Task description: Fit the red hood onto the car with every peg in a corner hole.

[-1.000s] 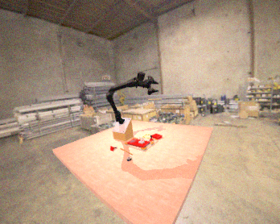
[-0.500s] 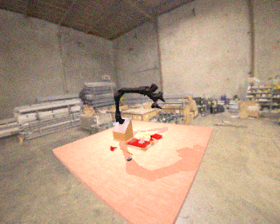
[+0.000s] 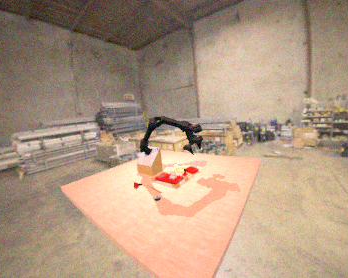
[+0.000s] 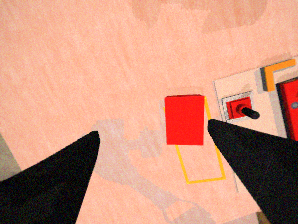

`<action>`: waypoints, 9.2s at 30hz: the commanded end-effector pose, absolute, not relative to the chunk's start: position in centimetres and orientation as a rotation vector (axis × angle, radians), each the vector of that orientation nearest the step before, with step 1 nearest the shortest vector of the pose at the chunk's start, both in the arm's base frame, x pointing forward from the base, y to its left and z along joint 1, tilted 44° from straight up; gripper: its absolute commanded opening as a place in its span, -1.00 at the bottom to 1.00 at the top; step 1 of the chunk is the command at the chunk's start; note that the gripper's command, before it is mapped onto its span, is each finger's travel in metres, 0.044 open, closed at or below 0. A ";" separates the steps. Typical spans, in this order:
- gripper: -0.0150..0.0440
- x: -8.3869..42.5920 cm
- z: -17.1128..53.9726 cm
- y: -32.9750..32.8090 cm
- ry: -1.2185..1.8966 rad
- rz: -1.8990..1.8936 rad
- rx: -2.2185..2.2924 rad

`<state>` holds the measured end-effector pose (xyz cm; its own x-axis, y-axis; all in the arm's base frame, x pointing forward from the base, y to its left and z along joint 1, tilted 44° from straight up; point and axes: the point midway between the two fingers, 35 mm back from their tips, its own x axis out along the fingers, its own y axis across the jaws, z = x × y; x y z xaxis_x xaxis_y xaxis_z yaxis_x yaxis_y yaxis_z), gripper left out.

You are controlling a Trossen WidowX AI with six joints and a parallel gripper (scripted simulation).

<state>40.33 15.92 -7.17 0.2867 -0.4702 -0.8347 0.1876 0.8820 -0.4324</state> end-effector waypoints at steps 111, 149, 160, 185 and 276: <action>1.00 37.3 -17.4 4.5 1.321 -0.703 -0.426; 0.60 37.6 -18.3 3.6 1.318 -0.704 -0.417; 0.08 37.6 -18.2 3.7 1.319 -0.704 -0.419; -0.49 37.1 -13.9 7.8 1.320 -0.702 -0.416; -0.49 33.6 3.5 -6.0 1.437 -0.501 -0.670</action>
